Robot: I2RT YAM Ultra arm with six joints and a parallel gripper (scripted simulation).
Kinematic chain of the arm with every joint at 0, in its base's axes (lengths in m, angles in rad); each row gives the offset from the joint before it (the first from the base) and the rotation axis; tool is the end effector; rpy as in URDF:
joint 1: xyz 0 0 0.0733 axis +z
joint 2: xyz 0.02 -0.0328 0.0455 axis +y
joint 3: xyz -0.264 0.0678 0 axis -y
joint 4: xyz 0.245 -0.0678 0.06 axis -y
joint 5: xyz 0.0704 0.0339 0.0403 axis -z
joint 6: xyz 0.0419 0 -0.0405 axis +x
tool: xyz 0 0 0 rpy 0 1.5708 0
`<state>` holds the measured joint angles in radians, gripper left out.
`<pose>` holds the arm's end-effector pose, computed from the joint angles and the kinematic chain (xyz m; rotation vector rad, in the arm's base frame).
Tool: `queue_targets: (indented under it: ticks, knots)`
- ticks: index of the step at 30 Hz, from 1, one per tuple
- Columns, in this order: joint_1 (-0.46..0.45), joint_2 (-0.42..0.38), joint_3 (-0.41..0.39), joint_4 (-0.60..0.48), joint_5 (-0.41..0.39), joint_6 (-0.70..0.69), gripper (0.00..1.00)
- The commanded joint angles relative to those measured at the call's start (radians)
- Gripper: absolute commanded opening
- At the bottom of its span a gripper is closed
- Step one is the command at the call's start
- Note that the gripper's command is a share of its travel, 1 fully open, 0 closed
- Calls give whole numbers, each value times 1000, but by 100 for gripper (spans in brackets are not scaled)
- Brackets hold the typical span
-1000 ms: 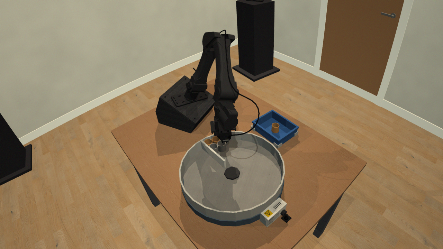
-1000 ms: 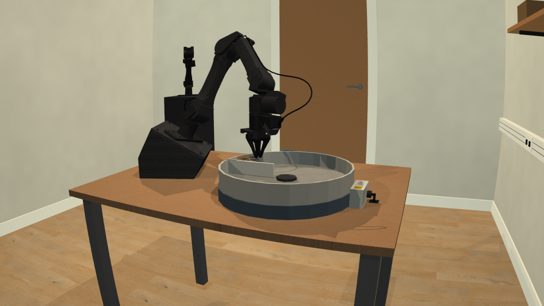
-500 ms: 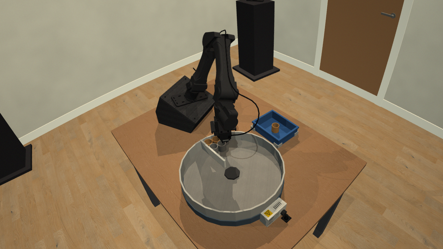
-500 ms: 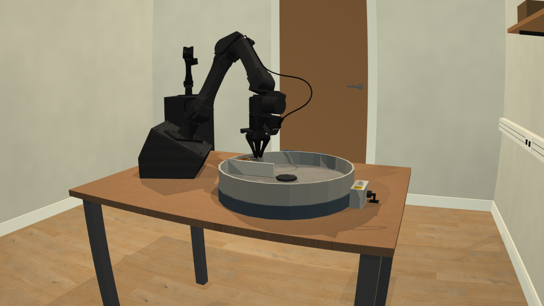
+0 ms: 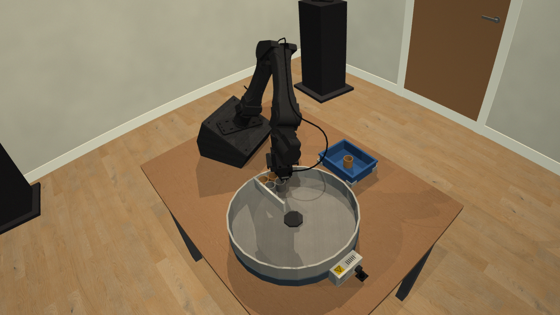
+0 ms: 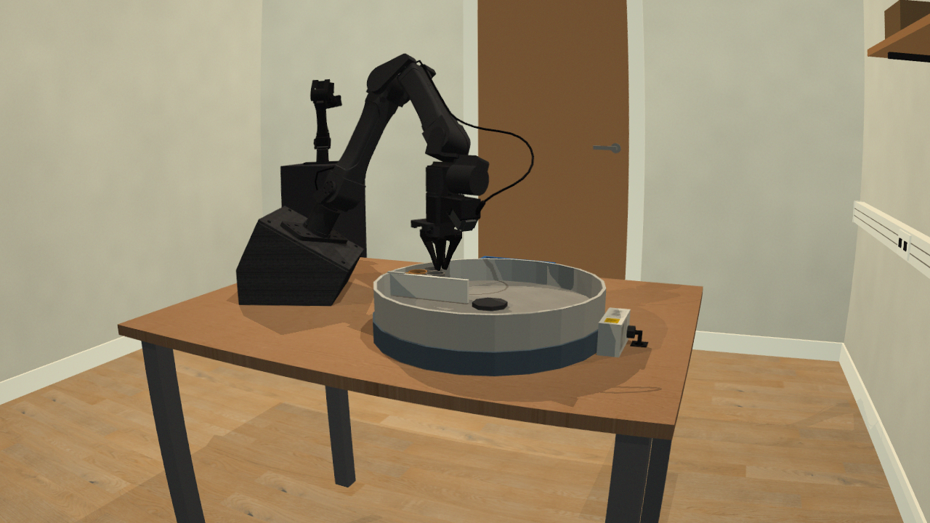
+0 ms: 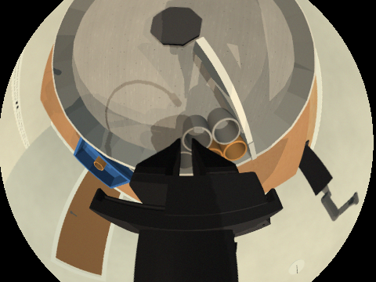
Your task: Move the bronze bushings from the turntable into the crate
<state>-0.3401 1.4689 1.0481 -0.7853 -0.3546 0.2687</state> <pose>0.2694 -0.0787 0.2336 0.7318 2.6301 0.4706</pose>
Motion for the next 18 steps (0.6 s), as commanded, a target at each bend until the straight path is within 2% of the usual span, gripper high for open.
queue_targets:
  ticks: [1, 5, 9, 13, 18]
  knots:
    - [-6, -17, 29, 10, 13, 9, 15]
    - [-3, -9, 28, 17, 13, 11, 15]
    - [12, 18, -22, 34, 16, 16, 15]
    - [21, 31, -20, 65, 19, 26, 15]
    - [15, 9, -40, 83, 21, 32, 15]
